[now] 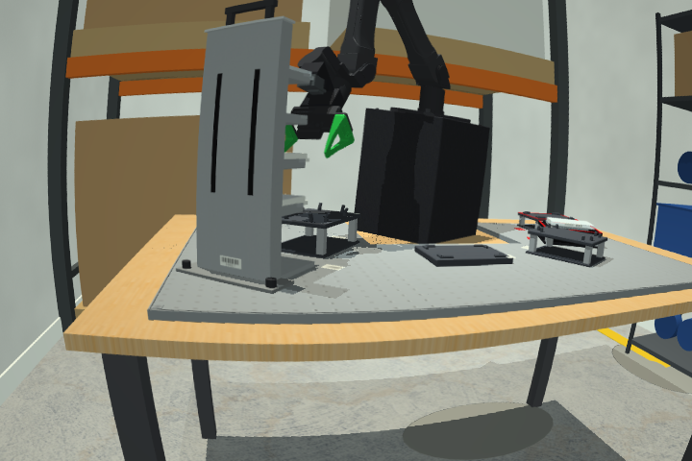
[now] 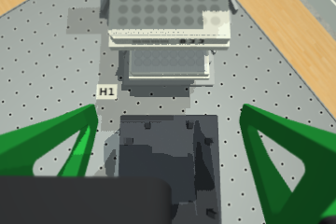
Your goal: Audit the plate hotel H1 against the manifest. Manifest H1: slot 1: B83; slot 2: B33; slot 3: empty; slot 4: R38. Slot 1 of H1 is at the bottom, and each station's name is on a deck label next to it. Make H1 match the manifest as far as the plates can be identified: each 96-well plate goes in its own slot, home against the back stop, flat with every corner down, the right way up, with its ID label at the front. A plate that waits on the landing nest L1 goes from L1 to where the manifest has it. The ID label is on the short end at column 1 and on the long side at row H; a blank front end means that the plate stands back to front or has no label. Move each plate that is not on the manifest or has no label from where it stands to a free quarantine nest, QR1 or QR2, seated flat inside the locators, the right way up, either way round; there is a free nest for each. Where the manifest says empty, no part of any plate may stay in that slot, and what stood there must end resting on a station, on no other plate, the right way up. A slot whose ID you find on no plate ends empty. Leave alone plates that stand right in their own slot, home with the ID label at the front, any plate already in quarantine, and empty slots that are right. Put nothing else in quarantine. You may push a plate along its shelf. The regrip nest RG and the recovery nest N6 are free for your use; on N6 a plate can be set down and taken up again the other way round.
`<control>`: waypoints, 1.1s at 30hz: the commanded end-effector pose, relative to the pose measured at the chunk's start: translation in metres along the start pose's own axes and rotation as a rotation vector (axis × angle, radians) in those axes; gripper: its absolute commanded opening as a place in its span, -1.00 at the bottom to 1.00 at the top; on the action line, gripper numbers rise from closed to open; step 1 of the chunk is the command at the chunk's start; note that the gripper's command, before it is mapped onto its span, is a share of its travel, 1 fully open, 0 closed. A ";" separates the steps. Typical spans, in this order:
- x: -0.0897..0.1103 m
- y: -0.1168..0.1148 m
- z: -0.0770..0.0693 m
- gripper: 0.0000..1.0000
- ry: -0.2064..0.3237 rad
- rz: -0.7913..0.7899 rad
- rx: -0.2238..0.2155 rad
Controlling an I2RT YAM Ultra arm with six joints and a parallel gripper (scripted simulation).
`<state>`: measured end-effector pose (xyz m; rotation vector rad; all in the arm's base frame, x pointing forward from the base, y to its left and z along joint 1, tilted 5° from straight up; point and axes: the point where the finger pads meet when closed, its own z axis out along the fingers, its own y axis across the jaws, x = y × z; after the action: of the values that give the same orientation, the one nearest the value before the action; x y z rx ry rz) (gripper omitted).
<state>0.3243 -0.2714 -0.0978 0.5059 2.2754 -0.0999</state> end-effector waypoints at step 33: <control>0.002 -0.003 -0.017 1.00 -0.032 -0.009 0.007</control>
<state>0.3099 -0.2644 -0.1011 0.5158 2.2839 -0.0938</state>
